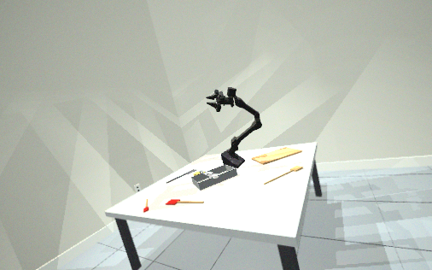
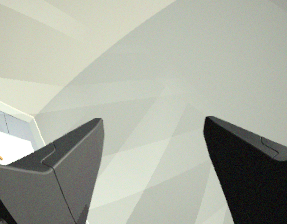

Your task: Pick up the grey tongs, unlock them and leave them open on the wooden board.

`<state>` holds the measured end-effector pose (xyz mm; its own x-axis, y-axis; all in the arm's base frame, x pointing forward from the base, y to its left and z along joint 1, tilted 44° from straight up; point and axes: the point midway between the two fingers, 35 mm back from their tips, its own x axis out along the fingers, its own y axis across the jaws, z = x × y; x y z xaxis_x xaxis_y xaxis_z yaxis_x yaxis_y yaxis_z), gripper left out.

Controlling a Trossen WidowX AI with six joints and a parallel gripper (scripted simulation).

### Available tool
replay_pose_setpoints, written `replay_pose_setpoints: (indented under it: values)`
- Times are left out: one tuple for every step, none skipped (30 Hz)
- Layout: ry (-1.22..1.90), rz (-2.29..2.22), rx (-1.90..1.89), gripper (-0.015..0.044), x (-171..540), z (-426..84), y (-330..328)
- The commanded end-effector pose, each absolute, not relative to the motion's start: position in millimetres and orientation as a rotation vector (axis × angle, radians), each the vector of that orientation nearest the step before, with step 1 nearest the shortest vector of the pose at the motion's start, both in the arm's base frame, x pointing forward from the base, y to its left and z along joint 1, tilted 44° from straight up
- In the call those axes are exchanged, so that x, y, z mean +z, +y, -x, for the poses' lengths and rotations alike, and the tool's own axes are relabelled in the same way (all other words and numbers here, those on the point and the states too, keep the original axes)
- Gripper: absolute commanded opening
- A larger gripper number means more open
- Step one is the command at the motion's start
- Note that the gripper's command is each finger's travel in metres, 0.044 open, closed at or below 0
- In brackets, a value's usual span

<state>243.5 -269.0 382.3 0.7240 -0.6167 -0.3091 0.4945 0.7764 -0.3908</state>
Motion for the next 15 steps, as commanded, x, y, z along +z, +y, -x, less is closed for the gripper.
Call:
replay_pose_setpoints:
  values:
    - [0.449,-0.076,-0.534,0.026,322,-286,-255]
    - [0.452,-0.153,-0.525,0.026,311,-292,-251]
    - [0.457,-0.229,-0.517,0.026,300,-299,-248]
    - [0.463,-0.304,-0.51,0.026,289,-305,-244]
    - [0.469,-0.376,-0.505,0.026,279,-311,-240]
    - [0.477,-0.447,-0.501,0.026,268,-316,-235]
    - [0.486,-0.517,-0.498,0.026,258,-321,-230]
    - [0.496,-0.586,-0.497,0.026,248,-326,-226]
    - [0.507,-0.654,-0.496,0.026,238,-331,-220]
    - [0.519,-0.722,-0.498,0.026,228,-335,-215]
    - [0.532,-0.788,-0.5,0.026,218,-338,-210]
    - [0.545,-0.855,-0.504,0.026,208,-342,-204]
    - [0.56,-0.921,-0.51,0.026,199,-345,-198]
    - [0.575,-0.986,-0.517,0.026,189,-348,-192]
    - [0.591,-1.051,-0.526,0.026,179,-351,-185]
